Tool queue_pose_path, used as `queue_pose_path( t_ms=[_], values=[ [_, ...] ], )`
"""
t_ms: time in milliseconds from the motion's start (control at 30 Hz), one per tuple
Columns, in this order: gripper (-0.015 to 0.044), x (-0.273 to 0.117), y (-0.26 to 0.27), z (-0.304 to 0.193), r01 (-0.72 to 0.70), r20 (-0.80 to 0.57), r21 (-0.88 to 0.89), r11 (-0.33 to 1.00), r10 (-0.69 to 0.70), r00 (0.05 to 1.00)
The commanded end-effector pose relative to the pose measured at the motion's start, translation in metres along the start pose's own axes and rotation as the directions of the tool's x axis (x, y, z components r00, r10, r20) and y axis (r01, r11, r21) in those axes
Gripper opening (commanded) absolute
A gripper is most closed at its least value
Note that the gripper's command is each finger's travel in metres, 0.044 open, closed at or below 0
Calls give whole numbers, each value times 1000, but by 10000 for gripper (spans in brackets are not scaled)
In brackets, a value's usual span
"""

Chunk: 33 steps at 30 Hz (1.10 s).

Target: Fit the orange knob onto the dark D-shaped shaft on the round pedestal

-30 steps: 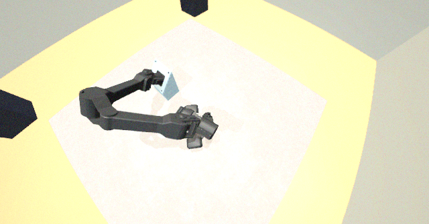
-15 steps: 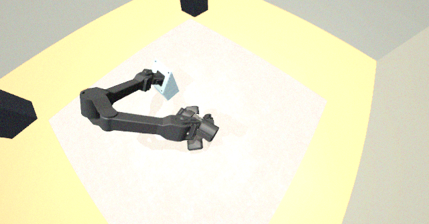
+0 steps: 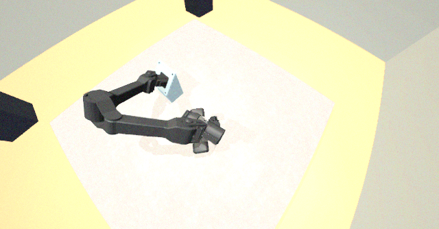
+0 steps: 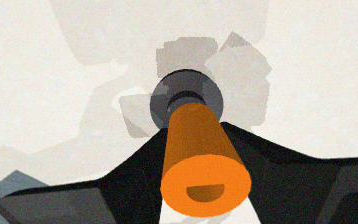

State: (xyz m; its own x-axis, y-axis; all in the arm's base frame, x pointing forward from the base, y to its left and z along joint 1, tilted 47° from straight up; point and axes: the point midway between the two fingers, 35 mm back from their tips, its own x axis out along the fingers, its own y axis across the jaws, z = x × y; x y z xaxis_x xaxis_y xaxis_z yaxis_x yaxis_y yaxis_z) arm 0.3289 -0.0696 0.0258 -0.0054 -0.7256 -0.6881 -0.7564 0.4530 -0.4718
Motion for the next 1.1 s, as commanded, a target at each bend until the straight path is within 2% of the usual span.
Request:
queue_pose_path(
  t_ms=[0,1067],
  values=[
    [0,-2,1,1,0,4,2,1000,0,1000],
    [0,-3,0,-5,0,3,2,1000,0,1000]
  ],
)
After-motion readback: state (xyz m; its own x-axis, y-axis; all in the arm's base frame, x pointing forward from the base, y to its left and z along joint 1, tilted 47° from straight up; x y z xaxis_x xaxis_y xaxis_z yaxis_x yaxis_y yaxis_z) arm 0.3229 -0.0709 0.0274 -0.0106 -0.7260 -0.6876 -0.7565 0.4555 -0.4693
